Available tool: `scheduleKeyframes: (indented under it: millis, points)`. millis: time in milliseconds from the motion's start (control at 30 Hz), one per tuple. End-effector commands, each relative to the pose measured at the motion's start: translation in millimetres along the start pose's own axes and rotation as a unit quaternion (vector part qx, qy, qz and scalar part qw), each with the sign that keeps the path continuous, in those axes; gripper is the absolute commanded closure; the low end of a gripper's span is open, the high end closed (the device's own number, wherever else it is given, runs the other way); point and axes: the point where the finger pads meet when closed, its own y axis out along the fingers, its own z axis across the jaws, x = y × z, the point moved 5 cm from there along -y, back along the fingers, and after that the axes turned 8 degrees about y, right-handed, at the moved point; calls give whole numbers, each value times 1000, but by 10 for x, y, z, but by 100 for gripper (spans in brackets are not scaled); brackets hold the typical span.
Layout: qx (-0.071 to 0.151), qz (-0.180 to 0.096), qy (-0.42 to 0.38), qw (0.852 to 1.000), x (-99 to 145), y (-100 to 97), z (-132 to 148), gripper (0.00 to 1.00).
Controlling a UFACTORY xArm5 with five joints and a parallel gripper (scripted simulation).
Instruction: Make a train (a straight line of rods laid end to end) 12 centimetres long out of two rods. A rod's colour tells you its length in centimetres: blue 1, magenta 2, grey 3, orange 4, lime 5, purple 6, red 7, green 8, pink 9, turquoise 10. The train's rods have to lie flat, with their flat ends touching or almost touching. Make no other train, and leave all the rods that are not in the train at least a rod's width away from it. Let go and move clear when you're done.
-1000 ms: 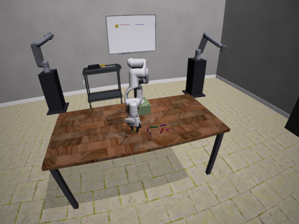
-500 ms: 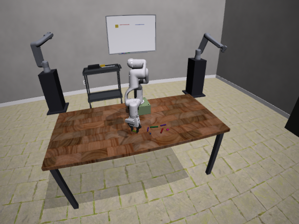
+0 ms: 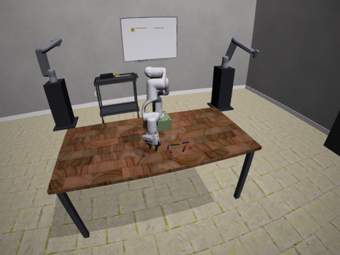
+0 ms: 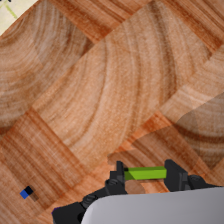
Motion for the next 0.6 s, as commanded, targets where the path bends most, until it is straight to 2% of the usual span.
scheduleKeyframes:
  millis: [0, 467, 500, 567]
  points:
    - [-1, 1, 0, 1000, -10, -10, -6, 50]
    - [-1, 1, 0, 1000, -10, -10, -6, 50]
    - [-1, 1, 0, 1000, -10, -10, -6, 46]
    - [-1, 1, 0, 1000, -10, -10, -6, 46]
